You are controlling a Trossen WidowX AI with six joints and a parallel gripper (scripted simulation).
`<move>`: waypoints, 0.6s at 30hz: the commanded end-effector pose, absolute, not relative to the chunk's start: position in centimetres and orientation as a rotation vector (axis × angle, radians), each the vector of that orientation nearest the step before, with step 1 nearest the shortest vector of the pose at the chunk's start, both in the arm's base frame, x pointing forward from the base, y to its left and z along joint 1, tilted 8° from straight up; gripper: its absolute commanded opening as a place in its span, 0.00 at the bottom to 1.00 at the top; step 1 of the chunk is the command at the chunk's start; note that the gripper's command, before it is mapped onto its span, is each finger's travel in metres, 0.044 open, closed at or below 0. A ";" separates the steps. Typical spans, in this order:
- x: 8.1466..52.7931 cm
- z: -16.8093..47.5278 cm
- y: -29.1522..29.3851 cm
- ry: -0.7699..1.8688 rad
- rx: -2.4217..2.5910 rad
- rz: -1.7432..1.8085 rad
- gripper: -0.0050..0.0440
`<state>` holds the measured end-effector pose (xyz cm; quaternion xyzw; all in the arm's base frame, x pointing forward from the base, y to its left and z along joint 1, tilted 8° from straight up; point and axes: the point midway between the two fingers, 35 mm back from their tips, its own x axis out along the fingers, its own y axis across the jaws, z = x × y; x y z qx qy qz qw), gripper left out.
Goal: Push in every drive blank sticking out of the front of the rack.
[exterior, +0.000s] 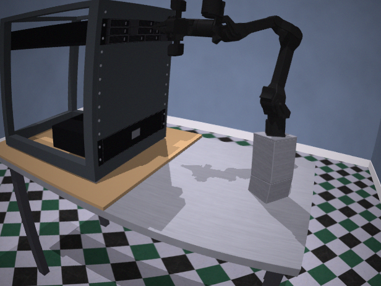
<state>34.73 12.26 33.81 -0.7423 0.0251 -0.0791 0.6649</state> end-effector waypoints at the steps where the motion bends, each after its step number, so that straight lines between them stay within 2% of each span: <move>1: 35.9 35.1 13.4 0.047 -1.662 -0.200 0.00; 18: 37.3 35.4 14.9 0.047 -1.662 -0.200 0.00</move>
